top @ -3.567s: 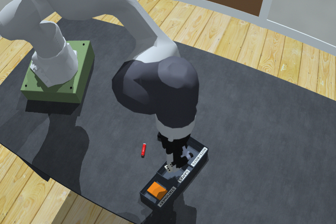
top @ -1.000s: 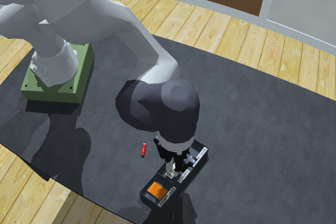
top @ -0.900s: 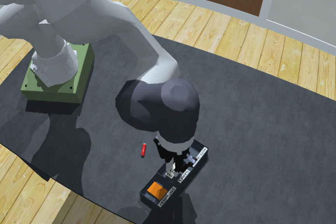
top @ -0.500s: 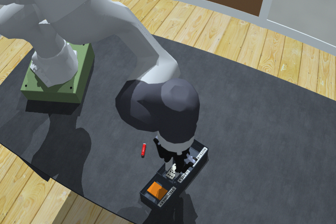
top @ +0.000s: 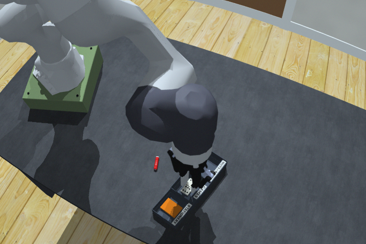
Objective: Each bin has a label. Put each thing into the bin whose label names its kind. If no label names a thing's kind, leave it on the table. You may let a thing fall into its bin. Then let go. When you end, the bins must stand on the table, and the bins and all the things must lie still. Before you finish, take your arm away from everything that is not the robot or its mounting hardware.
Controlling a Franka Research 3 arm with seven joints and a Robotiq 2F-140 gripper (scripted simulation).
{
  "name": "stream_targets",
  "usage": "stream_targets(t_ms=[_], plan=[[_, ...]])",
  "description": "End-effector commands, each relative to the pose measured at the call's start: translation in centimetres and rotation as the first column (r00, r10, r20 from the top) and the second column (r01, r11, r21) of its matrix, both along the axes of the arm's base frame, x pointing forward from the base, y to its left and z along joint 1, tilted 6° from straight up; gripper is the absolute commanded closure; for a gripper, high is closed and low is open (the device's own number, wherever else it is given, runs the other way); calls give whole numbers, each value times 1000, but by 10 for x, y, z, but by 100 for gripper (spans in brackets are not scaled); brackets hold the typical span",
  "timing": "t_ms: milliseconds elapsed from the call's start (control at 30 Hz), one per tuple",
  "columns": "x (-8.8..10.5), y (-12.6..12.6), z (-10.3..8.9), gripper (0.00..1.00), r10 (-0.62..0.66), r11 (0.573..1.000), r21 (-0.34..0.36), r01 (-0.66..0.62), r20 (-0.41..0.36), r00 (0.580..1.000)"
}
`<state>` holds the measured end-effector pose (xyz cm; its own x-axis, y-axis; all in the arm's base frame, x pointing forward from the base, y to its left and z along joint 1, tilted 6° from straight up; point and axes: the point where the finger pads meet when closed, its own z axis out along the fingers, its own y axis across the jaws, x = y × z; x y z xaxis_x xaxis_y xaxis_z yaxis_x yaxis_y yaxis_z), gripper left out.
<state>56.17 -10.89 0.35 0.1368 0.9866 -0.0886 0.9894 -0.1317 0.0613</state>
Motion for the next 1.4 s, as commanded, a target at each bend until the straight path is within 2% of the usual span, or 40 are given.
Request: stream_targets(t_ms=[0,667,767,1367], plan=[[-1,1,2,81,-2,1000,1,2,-2,1000],[-2,3,25,81,-2,1000,1,2,-2,1000],[-3,4,40,81,-2,1000,1,2,-2,1000],[-3,4,40,81,-2,1000,1,2,-2,1000]])
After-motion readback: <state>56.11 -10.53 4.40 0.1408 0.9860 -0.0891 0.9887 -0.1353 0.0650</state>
